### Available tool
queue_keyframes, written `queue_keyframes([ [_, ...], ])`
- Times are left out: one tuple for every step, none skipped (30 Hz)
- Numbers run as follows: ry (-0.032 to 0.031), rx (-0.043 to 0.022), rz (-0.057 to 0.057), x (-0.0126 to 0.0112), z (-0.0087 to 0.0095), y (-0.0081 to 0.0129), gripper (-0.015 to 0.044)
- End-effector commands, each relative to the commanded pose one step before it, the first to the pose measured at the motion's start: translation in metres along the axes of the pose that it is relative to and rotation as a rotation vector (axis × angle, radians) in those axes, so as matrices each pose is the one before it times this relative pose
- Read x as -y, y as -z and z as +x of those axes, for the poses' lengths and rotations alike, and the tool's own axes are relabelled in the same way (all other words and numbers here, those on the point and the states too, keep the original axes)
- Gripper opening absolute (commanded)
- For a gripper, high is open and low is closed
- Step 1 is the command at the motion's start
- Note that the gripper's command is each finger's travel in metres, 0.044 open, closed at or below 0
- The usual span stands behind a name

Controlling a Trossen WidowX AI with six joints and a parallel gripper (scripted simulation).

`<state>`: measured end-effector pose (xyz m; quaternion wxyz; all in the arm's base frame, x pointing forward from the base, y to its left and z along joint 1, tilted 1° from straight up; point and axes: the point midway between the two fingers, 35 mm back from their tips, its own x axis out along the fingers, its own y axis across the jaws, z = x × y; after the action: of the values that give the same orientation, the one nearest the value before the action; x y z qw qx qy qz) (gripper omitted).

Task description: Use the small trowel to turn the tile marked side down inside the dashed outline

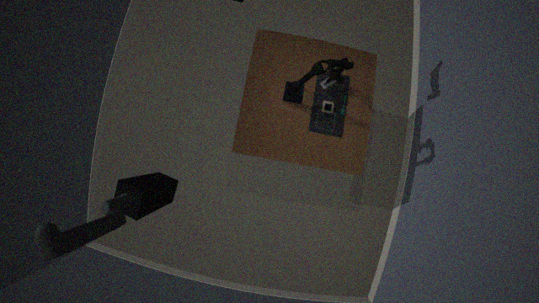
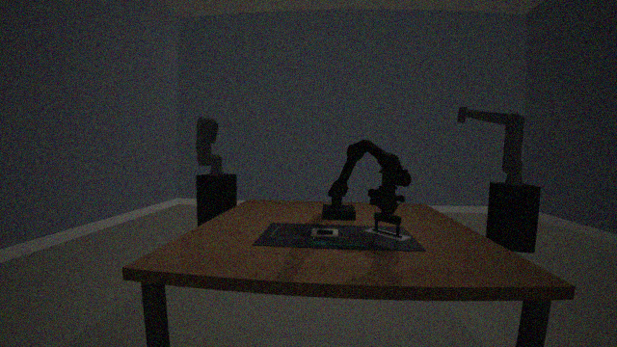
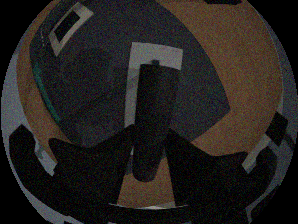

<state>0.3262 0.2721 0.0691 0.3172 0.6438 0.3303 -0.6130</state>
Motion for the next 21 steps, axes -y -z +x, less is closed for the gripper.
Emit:
queue_keyframes([
  [-0.00015, -0.00073, 0.004, 0.00003, 0.00055, 0.00031, 0.013],
  [0.0, 0.0, 0.0, 0.0, 0.0, 0.0, 0.013],
  [0.0, 0.0, 0.0, 0.0, 0.0, 0.0, 0.013],
  [0.0, 0.0, 0.0, 0.0, 0.0, 0.0, 0.013],
  [0.0, 0.0, 0.0, 0.0, 0.0, 0.0, 0.013],
  [0.0, 0.0, 0.0, 0.0, 0.0, 0.0, 0.013],
  [0.0, 0.0, -0.0049, 0.0, 0.0, 0.0, 0.013],
  [0.0, 0.0, -0.0148, 0.0, 0.0, 0.0, 0.013],
  [0.0, 0.0, -0.0247, 0.0, 0.0, 0.0, 0.013],
  [0.0, 0.0, -0.0298, 0.0, 0.0, 0.0, 0.013],
  [0.0, 0.0, -0.0298, 0.0, 0.0, 0.0, 0.013],
  [0.0, 0.0, -0.0298, 0.0, 0.0, 0.0, 0.013],
  [0.0, 0.0, -0.0298, 0.0, 0.0, 0.0, 0.013],
  [0.0, 0.0, -0.0298, 0.0, 0.0, 0.0, 0.013],
  [0.0, 0.0, -0.0298, 0.0, 0.0, 0.0, 0.013],
  [0.0, 0.0, -0.0298, 0.0, 0.0, 0.0, 0.013],
  [0.0, 0.0, -0.0298, 0.0, 0.0, 0.0, 0.013],
  [0.0, 0.0, -0.0298, 0.0, 0.0, 0.0, 0.013],
  [0.0, 0.0, -0.0298, 0.0, 0.0, 0.0, 0.013],
  [0.0, 0.0, -0.0298, 0.0, 0.0, 0.0, 0.013],
  [0.0, 0.0, -0.0298, 0.0, 0.0, 0.0, 0.013],
])
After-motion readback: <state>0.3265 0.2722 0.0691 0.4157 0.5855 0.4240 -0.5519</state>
